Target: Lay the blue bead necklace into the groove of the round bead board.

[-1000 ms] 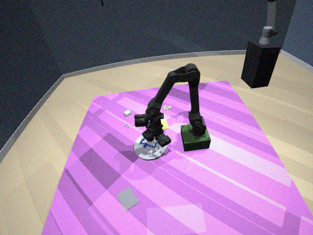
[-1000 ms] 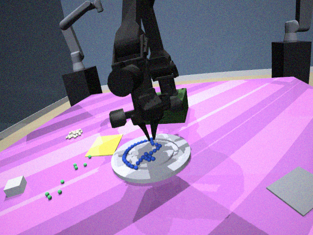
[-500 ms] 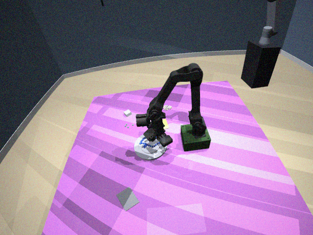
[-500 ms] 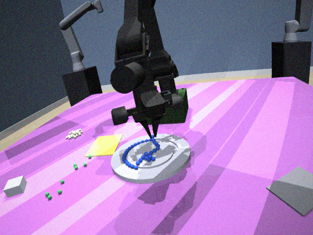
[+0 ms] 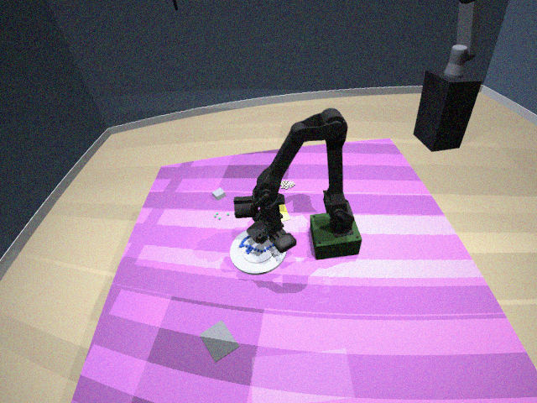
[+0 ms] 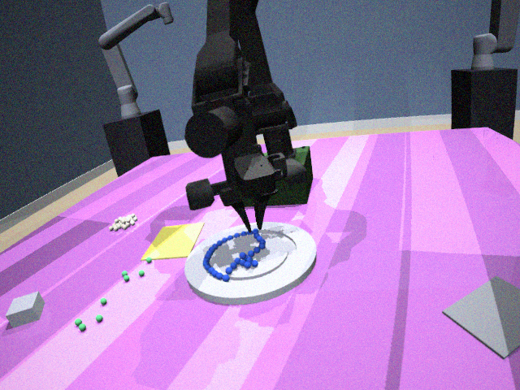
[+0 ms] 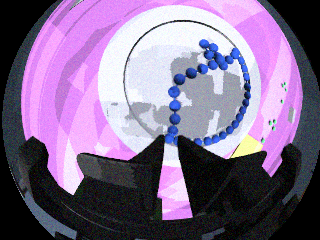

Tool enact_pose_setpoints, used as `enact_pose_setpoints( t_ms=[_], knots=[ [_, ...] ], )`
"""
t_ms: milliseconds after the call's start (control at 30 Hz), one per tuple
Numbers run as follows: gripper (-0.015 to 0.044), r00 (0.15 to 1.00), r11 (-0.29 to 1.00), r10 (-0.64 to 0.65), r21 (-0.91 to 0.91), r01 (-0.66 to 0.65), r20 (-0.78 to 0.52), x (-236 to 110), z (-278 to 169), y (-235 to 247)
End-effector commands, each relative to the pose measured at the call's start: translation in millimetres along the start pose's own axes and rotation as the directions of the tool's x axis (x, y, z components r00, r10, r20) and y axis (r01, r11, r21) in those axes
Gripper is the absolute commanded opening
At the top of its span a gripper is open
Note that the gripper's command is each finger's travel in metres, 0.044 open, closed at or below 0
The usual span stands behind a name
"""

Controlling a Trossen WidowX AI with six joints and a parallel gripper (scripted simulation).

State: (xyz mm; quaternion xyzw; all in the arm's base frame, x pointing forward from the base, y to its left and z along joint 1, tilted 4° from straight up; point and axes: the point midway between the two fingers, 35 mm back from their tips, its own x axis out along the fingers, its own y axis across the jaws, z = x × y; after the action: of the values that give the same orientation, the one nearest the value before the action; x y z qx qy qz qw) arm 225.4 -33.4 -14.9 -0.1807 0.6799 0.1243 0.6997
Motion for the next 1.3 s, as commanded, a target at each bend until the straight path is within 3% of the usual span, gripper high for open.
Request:
enact_pose_setpoints(
  t_ms=[0,367,1100,1267],
  knots=[
    [0.0157,1.000,1.000,0.000,0.000,0.000,0.000,0,0,0],
    [0.0440,1.000,1.000,0.003,0.000,-0.003,-0.005,-1,-1,1],
    [0.0440,1.000,1.000,0.002,0.004,-0.002,-0.008,-5,-1,1],
    [0.0309,1.000,1.000,0.002,0.027,-0.002,-0.007,-28,7,-1]
  ],
)
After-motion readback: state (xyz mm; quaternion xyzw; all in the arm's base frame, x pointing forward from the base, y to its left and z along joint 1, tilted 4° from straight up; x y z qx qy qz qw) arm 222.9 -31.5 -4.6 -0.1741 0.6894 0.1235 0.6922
